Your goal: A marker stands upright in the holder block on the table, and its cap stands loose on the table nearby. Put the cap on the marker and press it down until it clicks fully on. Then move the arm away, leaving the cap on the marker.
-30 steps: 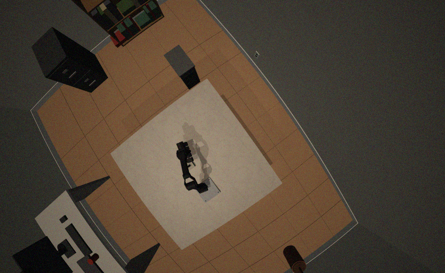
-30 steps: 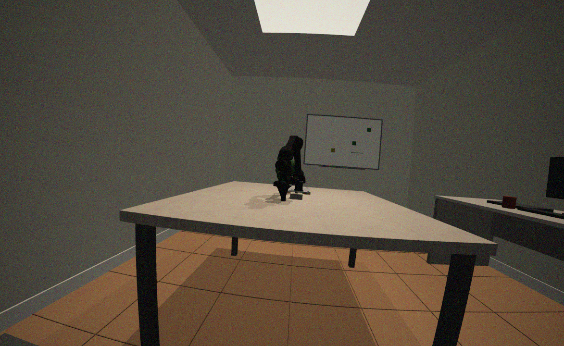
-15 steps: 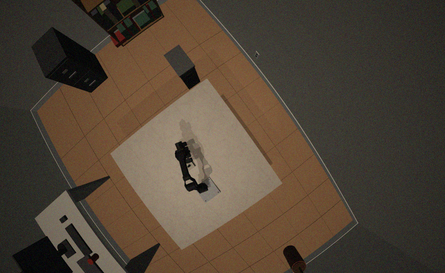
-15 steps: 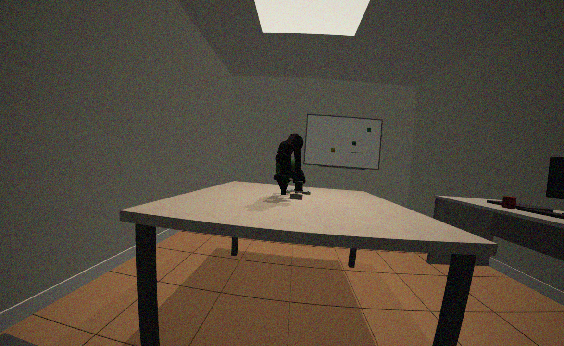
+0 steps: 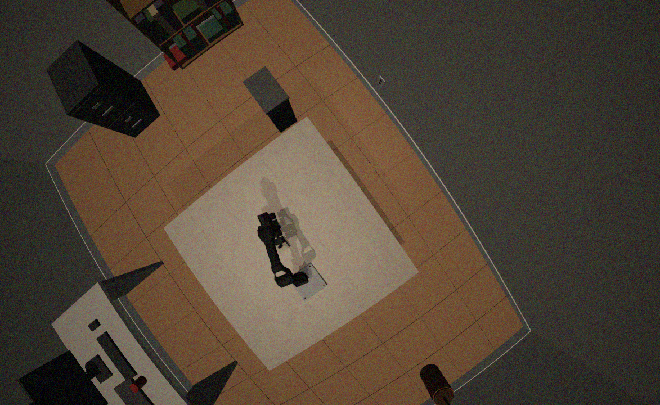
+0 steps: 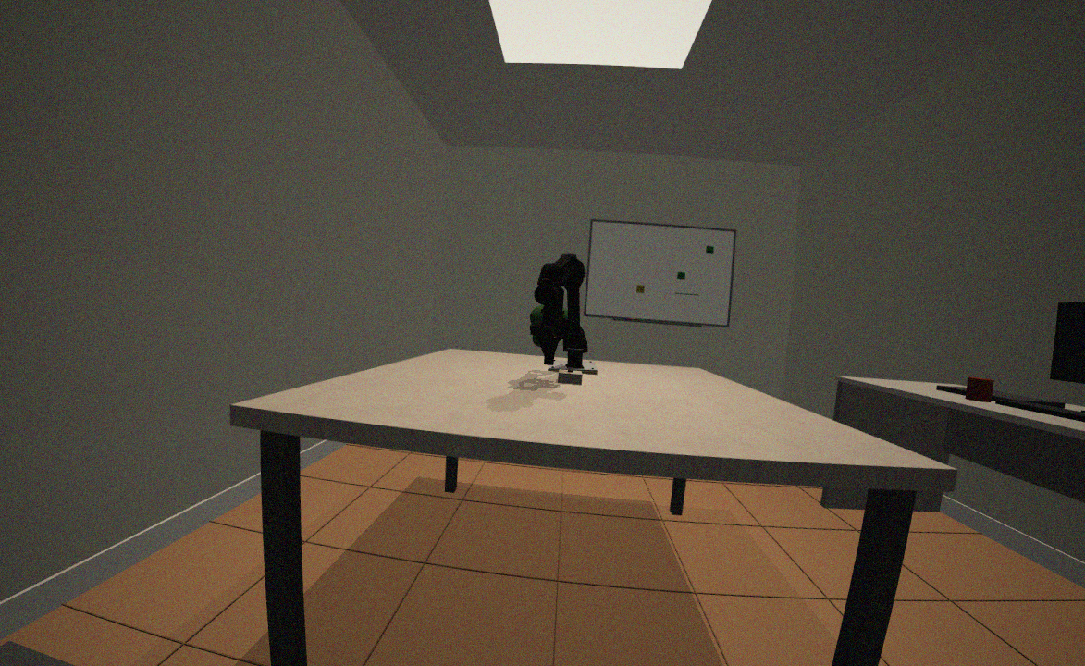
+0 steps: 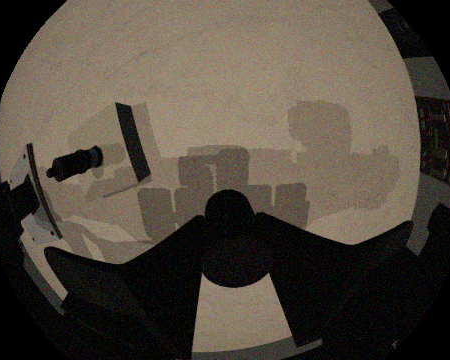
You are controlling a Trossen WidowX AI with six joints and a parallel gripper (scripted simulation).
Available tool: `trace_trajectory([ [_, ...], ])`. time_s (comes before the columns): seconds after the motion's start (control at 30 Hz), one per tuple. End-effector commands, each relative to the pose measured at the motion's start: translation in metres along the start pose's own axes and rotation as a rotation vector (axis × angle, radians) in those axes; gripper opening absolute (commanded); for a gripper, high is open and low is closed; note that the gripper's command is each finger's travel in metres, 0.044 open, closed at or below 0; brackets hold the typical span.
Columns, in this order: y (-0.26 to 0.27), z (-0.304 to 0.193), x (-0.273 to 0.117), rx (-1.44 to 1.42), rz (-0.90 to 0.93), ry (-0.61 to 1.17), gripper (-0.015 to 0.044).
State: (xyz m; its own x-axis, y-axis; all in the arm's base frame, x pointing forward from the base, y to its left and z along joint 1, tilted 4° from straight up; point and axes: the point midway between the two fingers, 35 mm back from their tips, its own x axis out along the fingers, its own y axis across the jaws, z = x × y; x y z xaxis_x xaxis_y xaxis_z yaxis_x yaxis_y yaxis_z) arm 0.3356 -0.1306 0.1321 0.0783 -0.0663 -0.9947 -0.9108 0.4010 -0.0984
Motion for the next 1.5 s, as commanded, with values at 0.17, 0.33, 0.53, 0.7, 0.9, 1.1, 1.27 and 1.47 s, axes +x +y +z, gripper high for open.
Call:
trace_trajectory([
  [0.17,0.025,0.013,-0.016,0.003,0.0,-0.005,0.0],
  [0.33,0.039,0.018,-0.023,0.003,0.001,-0.006,0.0],
  [0.53,0.057,0.024,-0.031,0.003,0.003,-0.007,0.0],
  [0.7,0.071,0.028,-0.037,0.003,0.004,-0.007,0.0],
  [0.9,0.089,0.032,-0.043,0.003,0.006,-0.007,0.0],
  [1.1,0.108,0.035,-0.047,0.003,0.007,-0.008,0.0],
  [1.27,0.118,0.037,-0.049,0.003,0.008,-0.008,0.0],
  [1.47,0.118,0.037,-0.044,0.003,0.008,-0.008,0.0],
])
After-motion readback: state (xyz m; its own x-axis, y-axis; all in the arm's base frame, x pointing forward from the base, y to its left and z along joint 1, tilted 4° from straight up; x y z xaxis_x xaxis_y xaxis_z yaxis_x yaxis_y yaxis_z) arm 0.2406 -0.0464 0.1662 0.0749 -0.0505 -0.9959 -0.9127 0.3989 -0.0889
